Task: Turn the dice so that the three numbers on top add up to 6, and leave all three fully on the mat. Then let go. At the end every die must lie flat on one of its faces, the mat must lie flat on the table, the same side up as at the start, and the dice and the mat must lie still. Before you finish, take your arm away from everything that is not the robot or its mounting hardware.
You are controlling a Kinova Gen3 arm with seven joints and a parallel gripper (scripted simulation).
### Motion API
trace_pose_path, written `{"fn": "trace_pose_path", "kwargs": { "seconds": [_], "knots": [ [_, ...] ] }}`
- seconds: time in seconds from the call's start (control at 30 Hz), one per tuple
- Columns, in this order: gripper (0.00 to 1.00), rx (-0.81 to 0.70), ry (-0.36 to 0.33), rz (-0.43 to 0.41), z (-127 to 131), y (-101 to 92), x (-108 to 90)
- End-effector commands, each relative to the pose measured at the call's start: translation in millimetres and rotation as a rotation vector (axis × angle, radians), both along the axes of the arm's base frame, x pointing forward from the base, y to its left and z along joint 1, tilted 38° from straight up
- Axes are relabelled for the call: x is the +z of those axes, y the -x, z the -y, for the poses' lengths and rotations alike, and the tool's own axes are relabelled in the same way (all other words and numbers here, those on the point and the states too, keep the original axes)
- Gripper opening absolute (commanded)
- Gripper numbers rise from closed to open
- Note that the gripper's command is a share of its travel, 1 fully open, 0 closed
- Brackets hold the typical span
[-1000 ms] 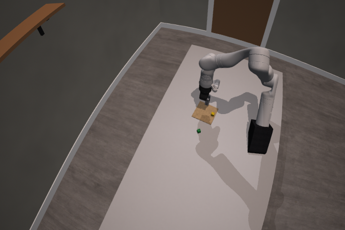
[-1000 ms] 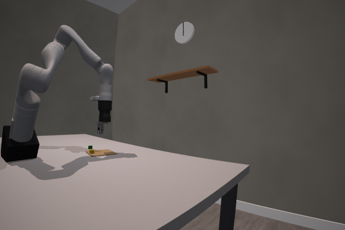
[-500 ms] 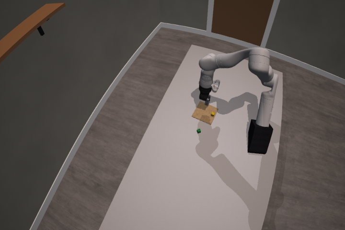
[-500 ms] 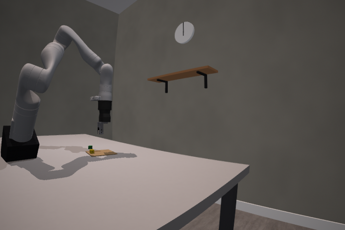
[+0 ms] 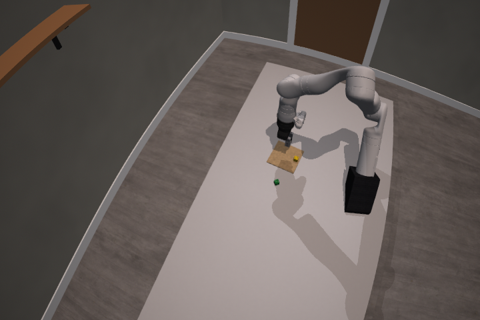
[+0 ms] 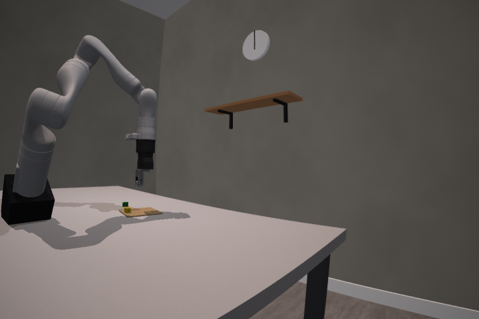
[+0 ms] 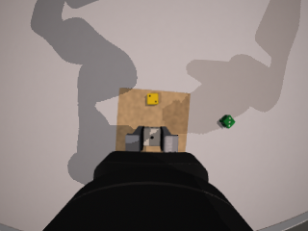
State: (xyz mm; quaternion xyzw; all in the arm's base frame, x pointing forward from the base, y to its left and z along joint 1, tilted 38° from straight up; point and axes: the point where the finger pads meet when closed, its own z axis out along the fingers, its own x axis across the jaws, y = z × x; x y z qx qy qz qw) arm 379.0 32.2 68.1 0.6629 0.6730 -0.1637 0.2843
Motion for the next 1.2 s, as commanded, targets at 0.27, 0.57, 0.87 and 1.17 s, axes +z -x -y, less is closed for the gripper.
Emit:
{"fn": "trace_pose_path", "kwargs": {
  "seconds": [0.27, 0.57, 0.87, 1.17],
  "knots": [
    [0.40, 0.001, -0.001, 0.001, -0.5, -0.3, 0.2],
    [0.40, 0.001, 0.000, 0.001, 9.1, -3.1, -12.4],
    [0.40, 0.001, 0.000, 0.001, 27.8, -8.4, -37.0],
    [0.40, 0.001, 0.000, 0.001, 50.6, -15.0, -67.0]
  ]
}}
